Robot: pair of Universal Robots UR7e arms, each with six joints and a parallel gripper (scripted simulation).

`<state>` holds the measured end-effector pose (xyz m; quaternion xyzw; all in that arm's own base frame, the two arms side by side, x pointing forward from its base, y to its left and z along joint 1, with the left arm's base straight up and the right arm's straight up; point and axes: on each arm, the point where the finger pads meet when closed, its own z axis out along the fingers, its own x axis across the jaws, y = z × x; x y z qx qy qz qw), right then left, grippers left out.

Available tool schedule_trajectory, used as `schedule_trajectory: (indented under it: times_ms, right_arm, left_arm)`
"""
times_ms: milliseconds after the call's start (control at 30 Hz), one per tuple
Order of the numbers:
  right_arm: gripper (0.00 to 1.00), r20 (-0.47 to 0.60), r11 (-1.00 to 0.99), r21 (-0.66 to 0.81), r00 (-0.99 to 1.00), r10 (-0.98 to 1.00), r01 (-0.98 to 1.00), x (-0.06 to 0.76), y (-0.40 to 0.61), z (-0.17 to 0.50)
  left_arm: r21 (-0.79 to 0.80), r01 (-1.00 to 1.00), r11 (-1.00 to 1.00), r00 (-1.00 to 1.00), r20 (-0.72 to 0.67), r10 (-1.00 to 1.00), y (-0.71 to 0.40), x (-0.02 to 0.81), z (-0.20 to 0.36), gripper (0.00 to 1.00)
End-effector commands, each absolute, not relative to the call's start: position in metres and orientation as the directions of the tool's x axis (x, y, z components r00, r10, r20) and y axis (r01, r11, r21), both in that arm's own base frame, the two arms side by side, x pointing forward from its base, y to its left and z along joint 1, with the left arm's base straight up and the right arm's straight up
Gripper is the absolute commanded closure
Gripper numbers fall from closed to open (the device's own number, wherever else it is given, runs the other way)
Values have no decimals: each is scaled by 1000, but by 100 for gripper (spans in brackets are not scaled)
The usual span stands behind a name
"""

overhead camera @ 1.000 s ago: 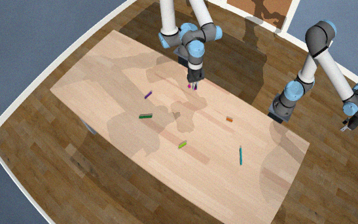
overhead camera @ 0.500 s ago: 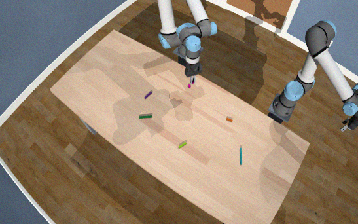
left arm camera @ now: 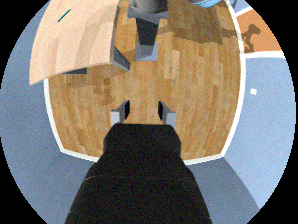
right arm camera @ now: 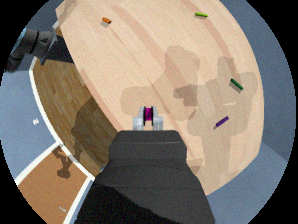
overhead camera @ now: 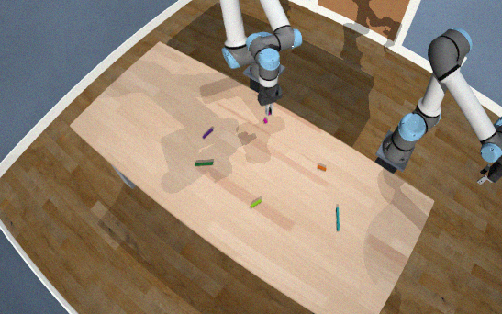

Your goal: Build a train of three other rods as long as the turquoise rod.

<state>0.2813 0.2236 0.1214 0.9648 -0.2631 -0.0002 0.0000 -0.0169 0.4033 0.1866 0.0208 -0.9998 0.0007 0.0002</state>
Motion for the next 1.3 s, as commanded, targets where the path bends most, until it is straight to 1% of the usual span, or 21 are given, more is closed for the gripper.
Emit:
schedule_trajectory:
  times_ms: [0, 633, 1000, 1267]
  right_arm:
    - [76, 0, -863, -1, 863, -506, -506, 280, 223, 121]
    - [76, 0, -863, -1, 863, -506, -506, 280, 223, 118]
    - [76, 0, -863, -1, 863, -506, -506, 280, 223, 88]
    - [76, 0, -863, -1, 863, -506, -506, 280, 223, 54]
  left_arm:
    - [0, -42, 999, -999, 0, -42, 404, -17, 187, 0]
    - [0, -42, 999, -999, 0, -42, 404, -17, 187, 0]
    - [0, -42, 999, -999, 0, -42, 404, -17, 187, 0]
    - [0, -42, 999, -999, 0, -42, 404, -17, 187, 0]
